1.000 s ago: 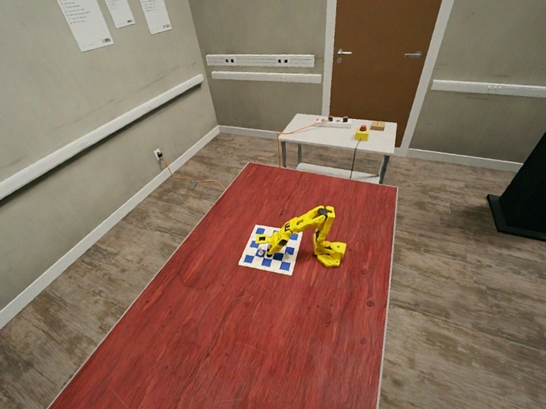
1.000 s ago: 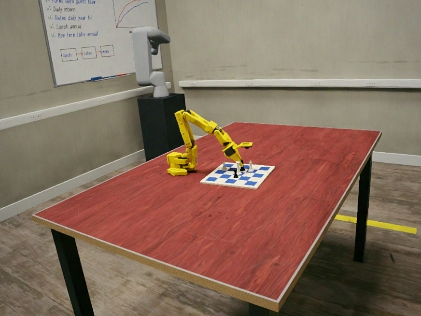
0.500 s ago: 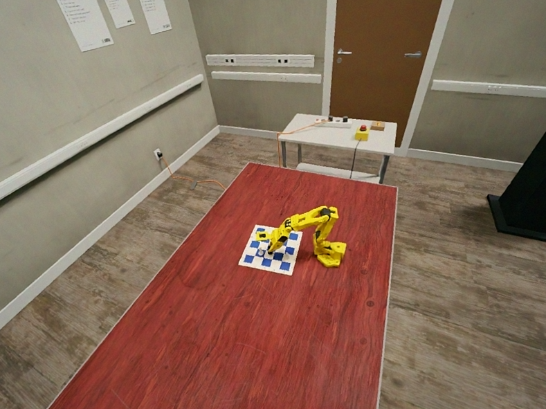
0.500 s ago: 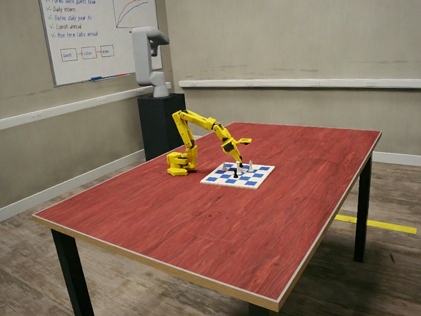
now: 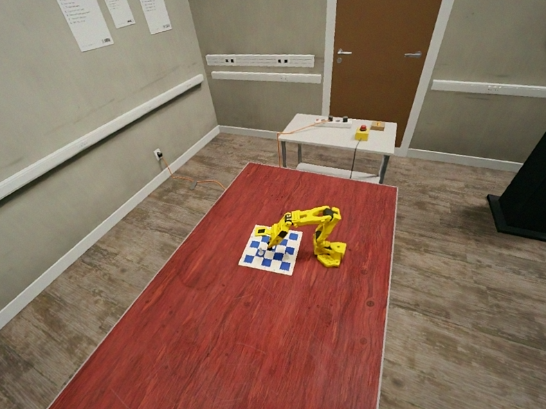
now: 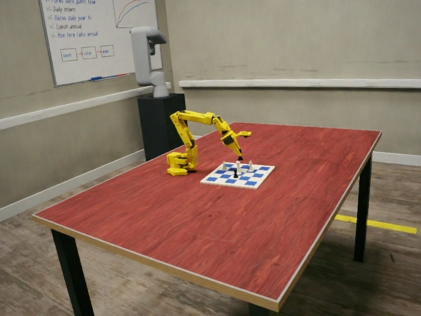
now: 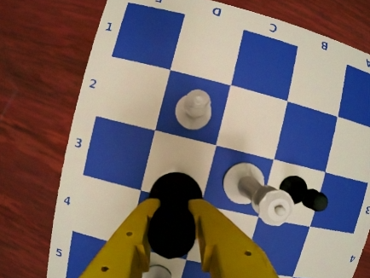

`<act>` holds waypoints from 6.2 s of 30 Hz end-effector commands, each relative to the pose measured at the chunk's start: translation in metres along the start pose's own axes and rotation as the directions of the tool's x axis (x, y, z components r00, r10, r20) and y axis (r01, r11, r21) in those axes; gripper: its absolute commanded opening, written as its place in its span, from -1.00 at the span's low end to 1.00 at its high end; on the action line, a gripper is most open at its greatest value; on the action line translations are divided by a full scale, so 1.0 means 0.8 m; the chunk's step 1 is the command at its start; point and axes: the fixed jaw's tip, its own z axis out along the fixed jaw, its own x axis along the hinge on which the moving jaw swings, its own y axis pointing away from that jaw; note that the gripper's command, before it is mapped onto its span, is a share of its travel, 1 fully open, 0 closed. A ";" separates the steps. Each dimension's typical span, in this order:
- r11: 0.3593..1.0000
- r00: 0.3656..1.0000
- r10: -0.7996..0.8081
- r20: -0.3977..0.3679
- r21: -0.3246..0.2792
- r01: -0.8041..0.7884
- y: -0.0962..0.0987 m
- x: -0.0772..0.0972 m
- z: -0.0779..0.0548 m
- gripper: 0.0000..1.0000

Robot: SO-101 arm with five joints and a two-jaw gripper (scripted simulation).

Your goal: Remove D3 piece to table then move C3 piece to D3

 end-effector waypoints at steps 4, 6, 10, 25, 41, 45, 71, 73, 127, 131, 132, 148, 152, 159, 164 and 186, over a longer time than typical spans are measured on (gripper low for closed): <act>1.000 1.000 0.001 0.019 0.004 -0.001 -0.002 -0.009 -0.012 -1.00; 1.000 1.000 0.001 0.019 0.004 -0.001 -0.002 -0.009 -0.013 -1.00; 1.000 1.000 0.001 0.019 0.004 -0.001 -0.002 -0.009 -0.013 -1.00; 0.972 0.979 -0.202 0.038 -0.118 0.205 0.080 -0.057 0.011 -1.00; 0.954 0.966 -0.254 0.048 -0.150 0.259 0.109 -0.074 0.020 -1.00; 0.954 0.966 -0.254 0.048 -0.150 0.259 0.109 -0.074 0.020 -1.00; 0.952 0.964 -0.260 0.050 -0.153 0.265 0.114 -0.076 0.027 -1.00; 0.952 0.964 -0.260 0.050 -0.153 0.265 0.114 -0.075 0.029 -1.00; 0.952 0.964 -0.261 0.049 -0.154 0.265 0.114 -0.037 0.088 -1.00; 0.952 0.964 -0.261 0.049 -0.154 0.266 0.113 -0.034 0.090 -1.00; 0.952 0.964 -0.261 0.049 -0.154 0.266 0.113 -0.034 0.090 -1.00; 0.952 0.964 -0.261 0.049 -0.154 0.265 0.114 -0.039 0.084 -1.00; 0.952 0.964 -0.261 0.049 -0.154 0.265 0.114 -0.039 0.084 -1.00; 0.952 0.964 -0.261 0.050 -0.154 0.265 0.115 -0.047 0.079 -1.00; 0.952 0.964 -0.261 0.050 -0.154 0.265 0.115 -0.047 0.079 -1.00; 0.952 0.964 -0.261 0.049 -0.154 0.265 0.115 -0.043 0.087 -1.00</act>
